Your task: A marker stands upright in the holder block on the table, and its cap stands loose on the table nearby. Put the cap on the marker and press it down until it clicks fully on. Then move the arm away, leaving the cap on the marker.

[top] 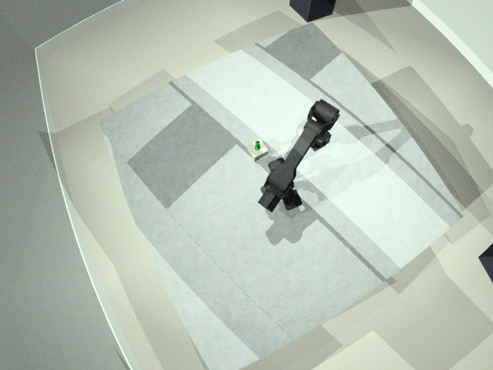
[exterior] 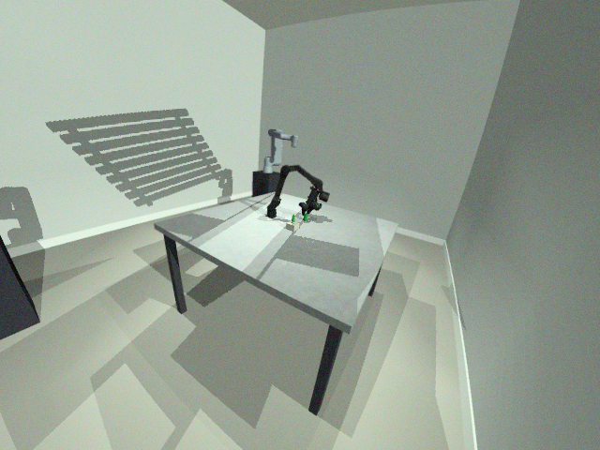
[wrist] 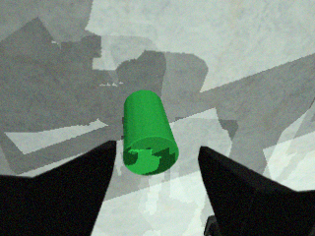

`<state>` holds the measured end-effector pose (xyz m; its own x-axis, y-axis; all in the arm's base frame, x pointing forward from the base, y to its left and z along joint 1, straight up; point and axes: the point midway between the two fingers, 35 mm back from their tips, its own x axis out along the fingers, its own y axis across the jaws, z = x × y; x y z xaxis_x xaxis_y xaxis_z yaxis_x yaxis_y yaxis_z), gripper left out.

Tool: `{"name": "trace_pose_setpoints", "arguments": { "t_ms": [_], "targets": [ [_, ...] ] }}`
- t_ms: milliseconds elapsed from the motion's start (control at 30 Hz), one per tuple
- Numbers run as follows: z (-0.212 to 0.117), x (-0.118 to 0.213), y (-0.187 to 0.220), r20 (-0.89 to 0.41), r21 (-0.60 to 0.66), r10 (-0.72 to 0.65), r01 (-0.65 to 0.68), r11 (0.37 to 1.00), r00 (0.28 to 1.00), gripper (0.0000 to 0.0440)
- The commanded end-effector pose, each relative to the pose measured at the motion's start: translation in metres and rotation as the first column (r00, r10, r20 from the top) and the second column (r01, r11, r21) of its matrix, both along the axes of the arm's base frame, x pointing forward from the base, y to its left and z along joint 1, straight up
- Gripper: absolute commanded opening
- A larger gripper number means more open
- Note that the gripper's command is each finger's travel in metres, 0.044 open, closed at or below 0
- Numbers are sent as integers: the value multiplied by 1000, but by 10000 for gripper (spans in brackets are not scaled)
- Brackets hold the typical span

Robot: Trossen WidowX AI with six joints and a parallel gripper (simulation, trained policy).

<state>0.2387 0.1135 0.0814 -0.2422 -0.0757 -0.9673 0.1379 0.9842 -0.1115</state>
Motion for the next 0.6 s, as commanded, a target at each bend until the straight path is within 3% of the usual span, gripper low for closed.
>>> {"name": "trace_pose_setpoints", "arguments": {
  "t_ms": [0,233,433,567],
  "targets": [
    [-10,-5,-1,-19,-2,22,-22,1000,1000,250],
    [-19,-7,-2,-13,-9,53,-54,999,998,221],
    [-15,-6,-2,19,-14,73,-72,997,997,77],
    [-4,2,-5,59,-12,71,-71,997,996,66]
  ]
}}
